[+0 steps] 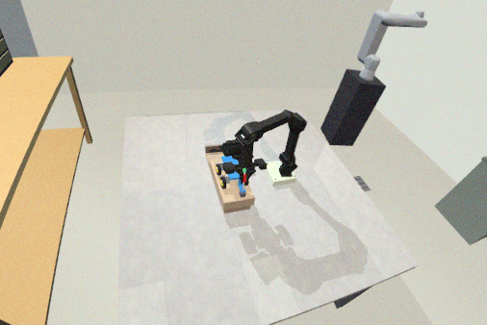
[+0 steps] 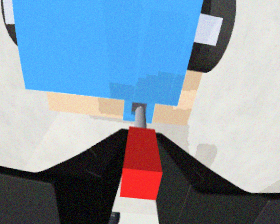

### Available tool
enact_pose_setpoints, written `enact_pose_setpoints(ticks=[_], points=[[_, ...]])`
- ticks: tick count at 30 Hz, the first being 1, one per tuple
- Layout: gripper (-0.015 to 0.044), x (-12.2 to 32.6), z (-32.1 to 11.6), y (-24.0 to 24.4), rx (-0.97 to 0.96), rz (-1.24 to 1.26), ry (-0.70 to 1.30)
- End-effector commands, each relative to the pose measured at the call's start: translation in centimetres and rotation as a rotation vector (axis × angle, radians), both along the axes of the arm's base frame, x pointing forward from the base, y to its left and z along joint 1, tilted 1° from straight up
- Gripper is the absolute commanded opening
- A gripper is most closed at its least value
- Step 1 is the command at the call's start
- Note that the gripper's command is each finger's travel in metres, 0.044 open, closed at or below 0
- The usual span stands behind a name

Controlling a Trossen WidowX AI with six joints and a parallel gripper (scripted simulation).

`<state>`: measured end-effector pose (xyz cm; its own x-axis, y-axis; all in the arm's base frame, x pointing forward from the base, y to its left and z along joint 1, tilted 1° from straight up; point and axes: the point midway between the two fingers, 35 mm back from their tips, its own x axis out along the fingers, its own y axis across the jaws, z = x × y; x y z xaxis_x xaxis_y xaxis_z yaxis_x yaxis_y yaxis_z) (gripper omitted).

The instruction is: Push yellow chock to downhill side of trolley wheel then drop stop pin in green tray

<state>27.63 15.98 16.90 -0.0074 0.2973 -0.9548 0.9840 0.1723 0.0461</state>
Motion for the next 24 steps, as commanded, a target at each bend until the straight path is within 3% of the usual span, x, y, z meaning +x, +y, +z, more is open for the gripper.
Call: enact_pose_setpoints(ticks=[1,24], points=[[0.0000,0.0,0.5,0.1,0.007,0.007,-0.002],[0.0000,-0.3,1.7,2.1,0.009,0.007,-0.002]])
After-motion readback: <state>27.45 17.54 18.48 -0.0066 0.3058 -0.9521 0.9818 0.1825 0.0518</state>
